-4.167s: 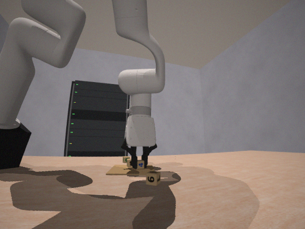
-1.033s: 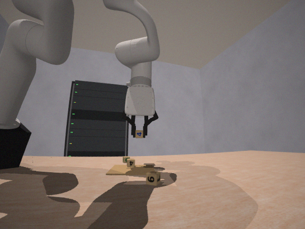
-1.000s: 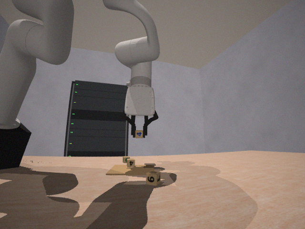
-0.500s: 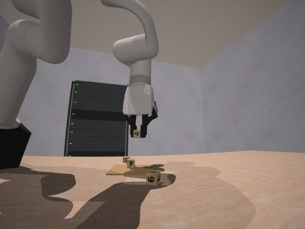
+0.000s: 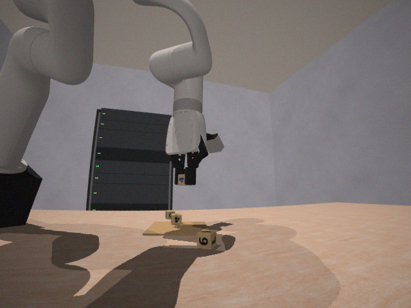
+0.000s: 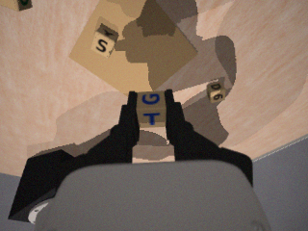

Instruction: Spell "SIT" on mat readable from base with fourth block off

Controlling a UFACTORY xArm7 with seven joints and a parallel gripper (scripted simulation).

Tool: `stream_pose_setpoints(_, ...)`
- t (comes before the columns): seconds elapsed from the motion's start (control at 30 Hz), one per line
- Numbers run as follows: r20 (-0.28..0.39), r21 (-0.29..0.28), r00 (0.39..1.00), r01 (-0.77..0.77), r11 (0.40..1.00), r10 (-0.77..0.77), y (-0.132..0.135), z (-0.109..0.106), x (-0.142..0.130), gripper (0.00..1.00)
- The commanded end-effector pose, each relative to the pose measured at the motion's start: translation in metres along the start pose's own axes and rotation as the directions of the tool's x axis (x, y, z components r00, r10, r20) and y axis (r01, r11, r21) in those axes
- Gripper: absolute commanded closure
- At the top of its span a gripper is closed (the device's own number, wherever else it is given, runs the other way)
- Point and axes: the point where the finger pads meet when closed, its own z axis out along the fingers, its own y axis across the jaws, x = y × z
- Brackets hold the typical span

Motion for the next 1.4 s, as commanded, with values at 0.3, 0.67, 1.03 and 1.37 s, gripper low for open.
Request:
stream_pose_setpoints(0.3,-0.007,-0.008,0.935,-0.355,0.935,0.355,0.005,-0.001,-0.009,0.79)
stream_pose_setpoints(0.67,-0.008,-0.007,0.823,-0.568,0.823,0.568,0.008,-0.001,-0.015,0.79)
stream_pose_setpoints(1.03,-0.008,-0.007,0.811,-0.584,0.811,0.584,0.008,-0.001,-0.016,0.79)
stream_pose_setpoints(1.37,-0.009,-0.008,0.811,-0.585,0.811,0.585,0.008,0.004,-0.016,0.79)
